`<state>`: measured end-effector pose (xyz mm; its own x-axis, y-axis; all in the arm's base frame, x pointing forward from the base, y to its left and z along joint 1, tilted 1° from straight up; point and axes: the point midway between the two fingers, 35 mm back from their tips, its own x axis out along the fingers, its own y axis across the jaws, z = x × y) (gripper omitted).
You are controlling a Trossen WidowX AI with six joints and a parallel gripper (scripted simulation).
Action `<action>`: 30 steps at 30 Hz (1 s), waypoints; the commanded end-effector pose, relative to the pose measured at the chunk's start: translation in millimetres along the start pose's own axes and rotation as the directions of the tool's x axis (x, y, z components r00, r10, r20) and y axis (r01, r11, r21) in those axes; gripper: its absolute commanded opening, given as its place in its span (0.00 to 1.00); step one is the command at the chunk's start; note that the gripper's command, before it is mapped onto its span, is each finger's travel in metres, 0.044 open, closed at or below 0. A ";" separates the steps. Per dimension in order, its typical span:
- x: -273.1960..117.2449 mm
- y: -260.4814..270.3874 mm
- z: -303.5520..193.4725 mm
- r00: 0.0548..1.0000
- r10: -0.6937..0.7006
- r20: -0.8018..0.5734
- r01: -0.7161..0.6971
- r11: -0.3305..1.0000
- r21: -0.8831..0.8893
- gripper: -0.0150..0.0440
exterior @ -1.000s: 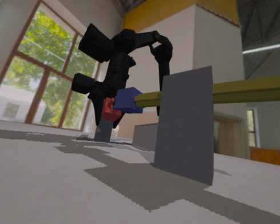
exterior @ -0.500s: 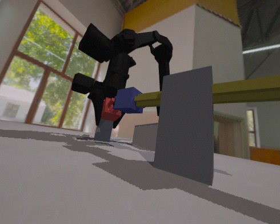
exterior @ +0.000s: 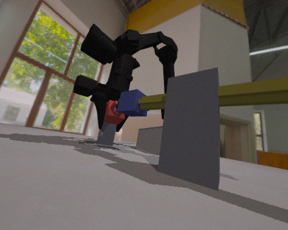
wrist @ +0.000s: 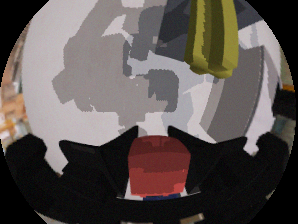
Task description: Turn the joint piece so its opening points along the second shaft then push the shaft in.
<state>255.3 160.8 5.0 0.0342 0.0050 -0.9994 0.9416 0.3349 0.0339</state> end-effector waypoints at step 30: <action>-5.3 -3.1 1.6 0.993 -0.010 0.115 0.003 0.998 0.062 0.25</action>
<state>253.8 159.6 8.1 0.0520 -0.0549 -0.9971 0.9527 0.3021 0.0330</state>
